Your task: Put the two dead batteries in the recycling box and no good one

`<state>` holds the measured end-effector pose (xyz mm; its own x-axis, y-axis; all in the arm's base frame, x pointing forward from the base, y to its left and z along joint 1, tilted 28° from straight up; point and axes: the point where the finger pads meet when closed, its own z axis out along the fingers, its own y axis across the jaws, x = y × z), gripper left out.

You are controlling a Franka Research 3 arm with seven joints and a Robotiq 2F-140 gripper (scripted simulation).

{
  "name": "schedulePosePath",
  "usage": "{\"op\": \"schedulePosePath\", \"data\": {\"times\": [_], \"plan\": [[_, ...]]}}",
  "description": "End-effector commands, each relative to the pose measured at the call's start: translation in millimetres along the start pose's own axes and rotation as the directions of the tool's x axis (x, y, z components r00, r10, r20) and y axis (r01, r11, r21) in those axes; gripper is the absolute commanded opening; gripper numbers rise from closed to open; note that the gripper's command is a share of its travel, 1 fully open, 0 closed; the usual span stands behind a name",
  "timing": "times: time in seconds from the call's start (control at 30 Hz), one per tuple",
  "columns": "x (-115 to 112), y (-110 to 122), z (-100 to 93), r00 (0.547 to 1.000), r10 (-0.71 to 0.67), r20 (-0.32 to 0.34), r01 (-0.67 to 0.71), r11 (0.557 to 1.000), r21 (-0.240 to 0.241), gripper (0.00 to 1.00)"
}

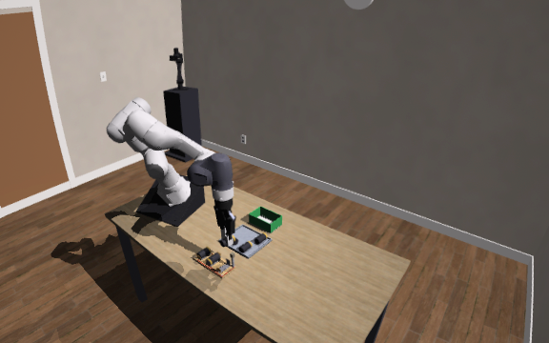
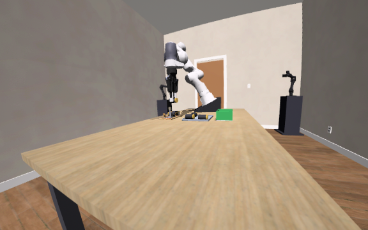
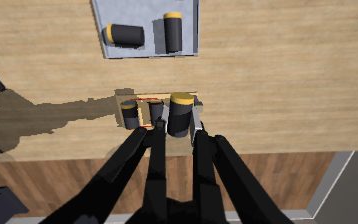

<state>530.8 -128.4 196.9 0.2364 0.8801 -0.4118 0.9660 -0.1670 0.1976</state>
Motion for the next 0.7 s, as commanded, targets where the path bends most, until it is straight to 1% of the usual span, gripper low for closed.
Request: {"op": "schedulePosePath", "data": {"times": [0.0, 0.07, 0.17, 0.47, 0.67], "plan": [[-32, 11, 0.6, 0.990, -0.138, 0.012, 0.138, 0.990, 0.010, 0.16], [-41, 15, 0.5, 0.990, -0.138, 0.012, 0.138, 0.990, 0.010, 0.16], [-46, 18, 0.4, 0.990, -0.138, 0.012, 0.138, 0.990, 0.010, 0.16], [-46, 18, 0.4, 0.990, -0.141, 0.012, 0.141, 0.990, 0.010, 0.16], [-46, 18, 0.4, 0.980, -0.201, 0.012, 0.201, 0.980, 0.011, 0.16]]}}
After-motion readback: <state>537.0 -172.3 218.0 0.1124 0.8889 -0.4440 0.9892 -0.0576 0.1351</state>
